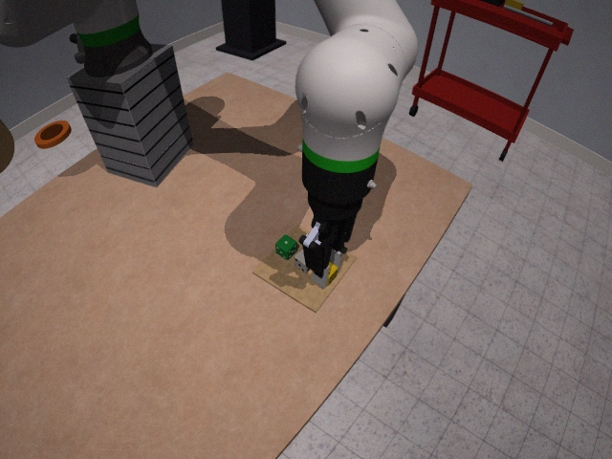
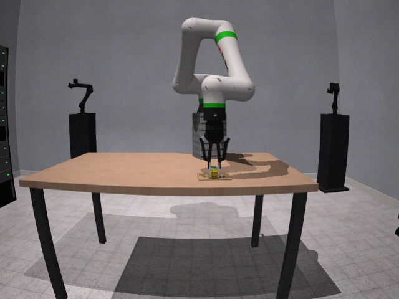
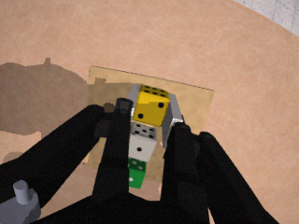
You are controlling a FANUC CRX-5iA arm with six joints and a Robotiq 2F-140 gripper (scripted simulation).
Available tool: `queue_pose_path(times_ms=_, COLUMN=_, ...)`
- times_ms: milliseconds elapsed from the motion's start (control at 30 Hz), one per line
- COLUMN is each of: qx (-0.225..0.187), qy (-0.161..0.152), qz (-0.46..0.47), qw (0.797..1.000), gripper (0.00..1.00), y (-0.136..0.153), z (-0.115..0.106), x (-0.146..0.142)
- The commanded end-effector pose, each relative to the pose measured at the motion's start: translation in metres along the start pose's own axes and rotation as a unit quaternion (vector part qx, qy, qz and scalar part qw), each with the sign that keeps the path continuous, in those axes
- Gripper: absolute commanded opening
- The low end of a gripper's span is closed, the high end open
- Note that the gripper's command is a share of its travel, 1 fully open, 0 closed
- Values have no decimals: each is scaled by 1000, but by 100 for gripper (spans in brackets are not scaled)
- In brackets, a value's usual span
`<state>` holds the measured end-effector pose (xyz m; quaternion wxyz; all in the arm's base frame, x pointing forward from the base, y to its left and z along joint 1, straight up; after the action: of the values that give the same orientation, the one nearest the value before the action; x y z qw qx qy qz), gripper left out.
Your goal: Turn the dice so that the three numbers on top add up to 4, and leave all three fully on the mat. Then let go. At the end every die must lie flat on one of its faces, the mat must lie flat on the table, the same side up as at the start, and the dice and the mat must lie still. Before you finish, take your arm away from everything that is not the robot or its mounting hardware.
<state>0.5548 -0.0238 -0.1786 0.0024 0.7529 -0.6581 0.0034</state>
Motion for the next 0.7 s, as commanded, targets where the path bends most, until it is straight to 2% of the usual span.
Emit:
queue_pose_path(times_ms=0, qx=0, qy=0, qz=0, qw=1000, gripper=16, y=0, z=0, x=0)
queue_pose_path(times_ms=667, qx=0, qy=0, qz=0, qw=1000, gripper=16, y=0, z=3, x=0)
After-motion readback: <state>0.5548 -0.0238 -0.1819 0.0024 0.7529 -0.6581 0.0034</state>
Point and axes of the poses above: the point where the finger pads meet when closed, its own z axis out along the fingers, its own x axis across the jaws, y = z × x, the point moved 6 cm from there along -z, back along the fingers, and after that the axes turned 10 degrees about -z, right-handed, at the moved point
